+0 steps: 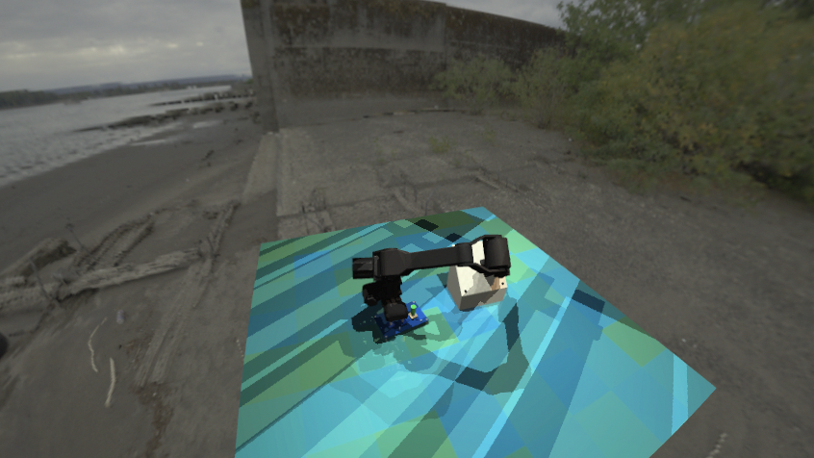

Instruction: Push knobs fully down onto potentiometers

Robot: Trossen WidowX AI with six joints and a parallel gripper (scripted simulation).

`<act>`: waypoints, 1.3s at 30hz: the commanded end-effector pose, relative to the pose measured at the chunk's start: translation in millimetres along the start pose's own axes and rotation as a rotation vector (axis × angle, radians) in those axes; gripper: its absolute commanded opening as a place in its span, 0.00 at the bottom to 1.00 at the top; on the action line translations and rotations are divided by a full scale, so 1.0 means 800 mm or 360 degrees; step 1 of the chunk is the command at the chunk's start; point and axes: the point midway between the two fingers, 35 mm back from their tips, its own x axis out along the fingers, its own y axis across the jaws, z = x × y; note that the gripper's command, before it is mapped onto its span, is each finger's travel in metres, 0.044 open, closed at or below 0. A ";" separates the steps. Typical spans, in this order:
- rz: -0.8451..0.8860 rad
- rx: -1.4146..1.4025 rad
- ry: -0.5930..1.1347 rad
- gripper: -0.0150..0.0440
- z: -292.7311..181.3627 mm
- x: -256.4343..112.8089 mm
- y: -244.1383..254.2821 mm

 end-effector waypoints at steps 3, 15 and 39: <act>0.0006 -0.0016 0.0013 0.25 0.001 0.015 0.003; 0.0007 -0.0016 0.0013 0.25 0.001 0.019 0.003; 0.0007 -0.0016 0.0013 0.25 0.001 0.025 0.003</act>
